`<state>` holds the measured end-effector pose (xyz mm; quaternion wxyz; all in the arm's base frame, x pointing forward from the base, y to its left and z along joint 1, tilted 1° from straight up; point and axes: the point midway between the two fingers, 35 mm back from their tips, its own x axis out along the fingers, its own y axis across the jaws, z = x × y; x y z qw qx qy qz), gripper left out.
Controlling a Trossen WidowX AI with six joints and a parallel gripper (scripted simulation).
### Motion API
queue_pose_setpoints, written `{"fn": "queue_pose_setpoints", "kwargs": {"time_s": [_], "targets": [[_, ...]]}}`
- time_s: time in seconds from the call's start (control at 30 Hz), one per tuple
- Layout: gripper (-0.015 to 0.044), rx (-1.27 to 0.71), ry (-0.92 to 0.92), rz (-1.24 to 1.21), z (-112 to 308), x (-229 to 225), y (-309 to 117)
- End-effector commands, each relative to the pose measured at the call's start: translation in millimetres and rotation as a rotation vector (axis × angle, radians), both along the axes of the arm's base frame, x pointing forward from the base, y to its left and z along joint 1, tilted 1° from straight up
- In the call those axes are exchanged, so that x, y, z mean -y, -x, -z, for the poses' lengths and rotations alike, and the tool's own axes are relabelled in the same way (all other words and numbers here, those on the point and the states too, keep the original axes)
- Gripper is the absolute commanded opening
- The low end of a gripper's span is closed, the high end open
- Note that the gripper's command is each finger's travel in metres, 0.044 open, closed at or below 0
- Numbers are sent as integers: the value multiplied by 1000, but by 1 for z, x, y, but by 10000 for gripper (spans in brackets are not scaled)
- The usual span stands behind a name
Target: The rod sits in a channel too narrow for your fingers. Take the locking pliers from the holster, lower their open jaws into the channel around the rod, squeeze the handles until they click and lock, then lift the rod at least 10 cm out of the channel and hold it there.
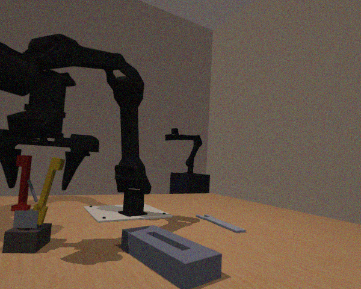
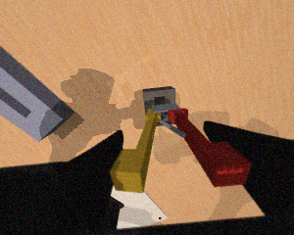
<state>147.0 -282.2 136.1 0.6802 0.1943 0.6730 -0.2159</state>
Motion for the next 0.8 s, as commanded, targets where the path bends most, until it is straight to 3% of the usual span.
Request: {"fn": "queue_pose_setpoints", "kwargs": {"time_s": [0.0, 0.77], "targets": [[413, 1, -4, 3, 1, -1, 0], [383, 1, -4, 3, 1, -1, 0]]}}
